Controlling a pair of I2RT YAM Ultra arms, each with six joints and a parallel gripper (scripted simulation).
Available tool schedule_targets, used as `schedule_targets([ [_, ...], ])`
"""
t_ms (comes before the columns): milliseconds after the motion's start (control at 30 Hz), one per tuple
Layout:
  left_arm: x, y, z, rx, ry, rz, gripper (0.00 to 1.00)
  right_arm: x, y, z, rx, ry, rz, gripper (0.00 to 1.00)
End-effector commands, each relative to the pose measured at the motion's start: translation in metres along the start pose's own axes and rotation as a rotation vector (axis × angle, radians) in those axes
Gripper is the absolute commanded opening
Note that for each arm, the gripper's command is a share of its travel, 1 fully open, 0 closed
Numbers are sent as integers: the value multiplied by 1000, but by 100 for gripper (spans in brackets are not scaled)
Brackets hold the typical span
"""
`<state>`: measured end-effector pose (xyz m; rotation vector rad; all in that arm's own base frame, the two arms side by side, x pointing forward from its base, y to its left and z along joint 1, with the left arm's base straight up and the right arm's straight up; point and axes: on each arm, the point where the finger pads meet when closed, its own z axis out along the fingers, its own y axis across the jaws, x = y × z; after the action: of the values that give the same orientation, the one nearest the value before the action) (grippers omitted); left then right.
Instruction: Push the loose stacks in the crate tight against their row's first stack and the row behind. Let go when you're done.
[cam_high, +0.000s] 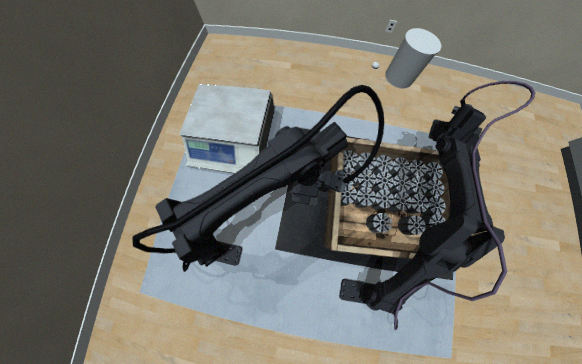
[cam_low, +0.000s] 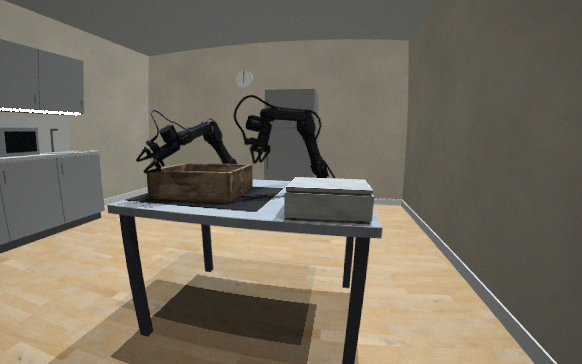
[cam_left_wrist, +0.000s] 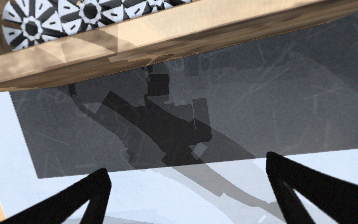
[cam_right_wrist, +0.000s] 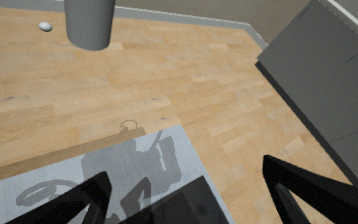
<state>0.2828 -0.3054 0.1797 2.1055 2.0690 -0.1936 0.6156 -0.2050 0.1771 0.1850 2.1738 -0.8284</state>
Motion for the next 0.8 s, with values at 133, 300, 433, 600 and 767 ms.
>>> schedule_targets([
  [133,-3,1,-6,-13,-16,1,100,-10,-7,-6,8,-23,14,100],
  [300,-3,1,-6,-13,-16,1,100,-10,-7,-6,8,-23,14,100],
  [433,-3,1,-6,-13,-16,1,100,-10,-7,-6,8,-23,14,100],
  [600,-5,0,-11,-18,-31,3,100,-14,-11,-9,14,-29,21,1],
  [767,-5,0,-11,-18,-31,3,100,-14,-11,-9,14,-29,21,1],
])
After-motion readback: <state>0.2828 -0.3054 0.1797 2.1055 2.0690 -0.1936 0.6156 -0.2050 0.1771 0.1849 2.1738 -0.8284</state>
